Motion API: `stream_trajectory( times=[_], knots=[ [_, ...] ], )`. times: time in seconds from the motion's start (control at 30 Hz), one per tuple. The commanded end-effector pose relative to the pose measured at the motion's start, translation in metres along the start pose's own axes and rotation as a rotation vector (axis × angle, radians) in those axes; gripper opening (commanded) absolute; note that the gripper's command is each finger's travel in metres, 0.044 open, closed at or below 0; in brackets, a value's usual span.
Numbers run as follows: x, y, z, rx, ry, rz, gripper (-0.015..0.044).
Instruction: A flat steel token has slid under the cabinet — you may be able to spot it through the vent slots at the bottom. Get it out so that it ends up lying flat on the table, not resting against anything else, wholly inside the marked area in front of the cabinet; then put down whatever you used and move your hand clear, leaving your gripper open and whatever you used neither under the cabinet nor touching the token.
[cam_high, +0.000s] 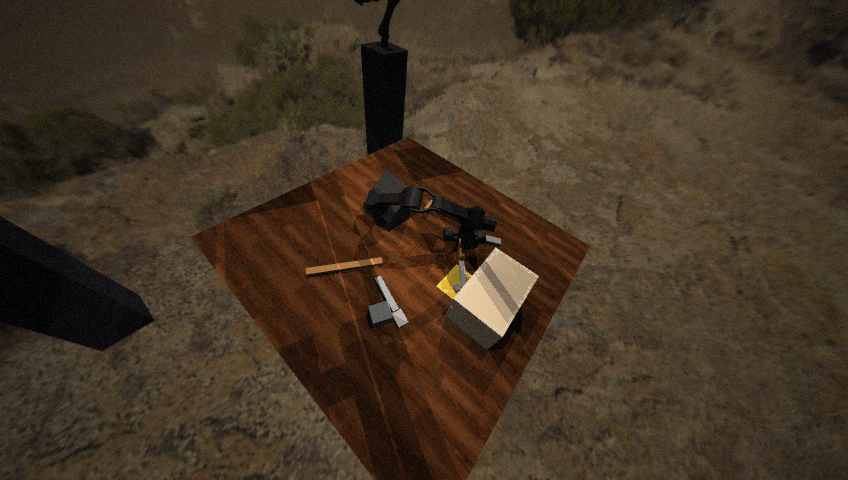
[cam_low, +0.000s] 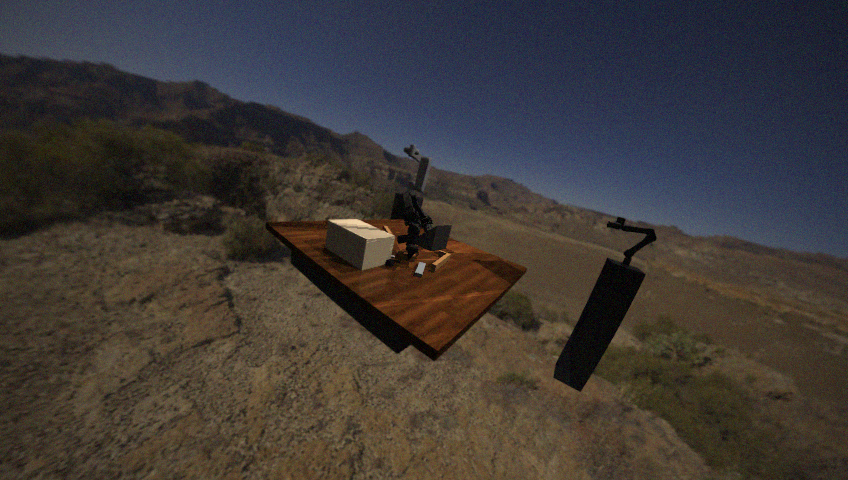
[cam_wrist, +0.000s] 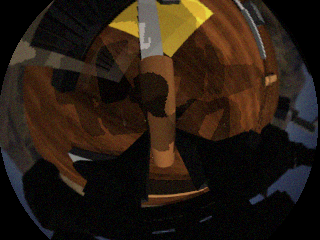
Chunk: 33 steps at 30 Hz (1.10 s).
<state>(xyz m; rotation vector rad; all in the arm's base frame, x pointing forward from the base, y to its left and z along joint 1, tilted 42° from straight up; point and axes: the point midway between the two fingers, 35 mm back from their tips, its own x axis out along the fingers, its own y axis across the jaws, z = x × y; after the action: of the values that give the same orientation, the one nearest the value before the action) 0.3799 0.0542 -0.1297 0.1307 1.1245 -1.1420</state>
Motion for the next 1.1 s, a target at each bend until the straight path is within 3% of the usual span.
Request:
stream_trajectory(
  times=[0.0, 1.07],
  knots=[
    [0.001, -0.001, -0.009, -0.002, -0.001, -0.005, 0.0],
    [0.0, 0.004, -0.082, -0.003, 0.004, -0.002, 0.0]
  ],
)
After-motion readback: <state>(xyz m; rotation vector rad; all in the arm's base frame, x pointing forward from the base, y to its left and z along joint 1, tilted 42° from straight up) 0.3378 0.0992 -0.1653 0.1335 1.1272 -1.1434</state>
